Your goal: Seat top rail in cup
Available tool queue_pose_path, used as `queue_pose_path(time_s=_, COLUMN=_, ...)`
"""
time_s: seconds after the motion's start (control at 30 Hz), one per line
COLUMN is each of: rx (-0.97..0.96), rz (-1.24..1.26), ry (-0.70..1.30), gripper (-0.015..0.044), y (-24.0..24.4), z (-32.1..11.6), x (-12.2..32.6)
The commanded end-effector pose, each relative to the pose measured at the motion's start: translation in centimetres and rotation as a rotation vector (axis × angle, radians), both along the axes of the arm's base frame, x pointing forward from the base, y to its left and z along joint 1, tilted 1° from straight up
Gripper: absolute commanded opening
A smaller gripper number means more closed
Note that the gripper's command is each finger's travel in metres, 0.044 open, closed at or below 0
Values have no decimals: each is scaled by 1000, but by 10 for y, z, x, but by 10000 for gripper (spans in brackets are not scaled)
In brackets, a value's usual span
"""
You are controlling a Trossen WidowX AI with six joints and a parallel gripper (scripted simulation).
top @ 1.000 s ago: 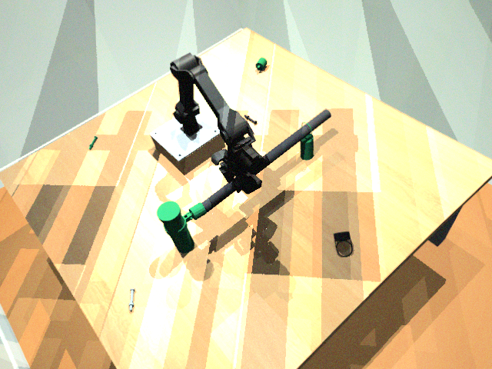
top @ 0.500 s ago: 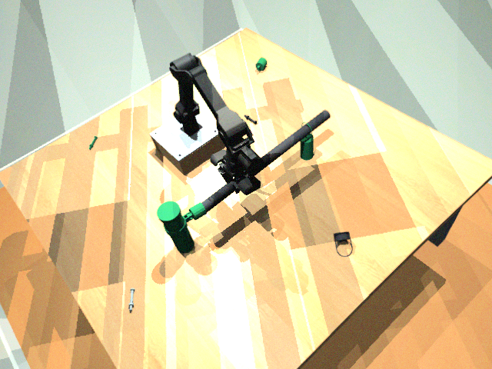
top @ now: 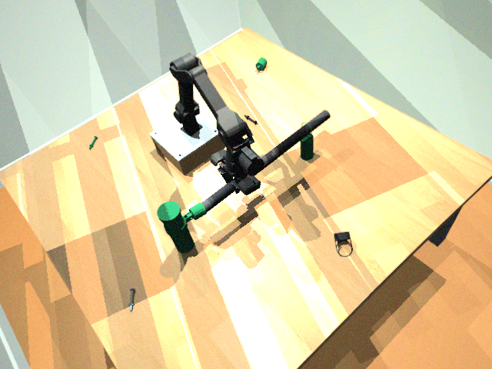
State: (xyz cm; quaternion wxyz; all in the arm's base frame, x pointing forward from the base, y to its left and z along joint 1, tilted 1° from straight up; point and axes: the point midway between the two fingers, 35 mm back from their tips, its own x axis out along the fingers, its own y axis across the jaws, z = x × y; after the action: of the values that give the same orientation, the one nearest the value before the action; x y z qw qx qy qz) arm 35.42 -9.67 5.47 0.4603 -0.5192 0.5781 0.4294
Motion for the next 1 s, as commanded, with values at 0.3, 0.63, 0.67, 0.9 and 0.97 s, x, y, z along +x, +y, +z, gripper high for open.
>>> queue_pose_path(time_s=0.3, rx=-5, rz=0, ry=1, gripper=0, y=-2, z=0, x=0)
queue_pose_path(time_s=0.63, rx=0, rz=0, ry=0, gripper=0, y=0, z=0, x=0)
queue_pose_path(time_s=0.67, rx=-1, rz=0, ry=0, gripper=0, y=0, z=0, x=0)
queue_pose_path(time_s=0.9, rx=-3, rz=-2, ry=0, gripper=0, y=0, z=1, x=-1)
queue_pose_path(time_s=0.97, rx=-4, rz=-2, ry=1, gripper=0, y=0, z=1, x=-1)
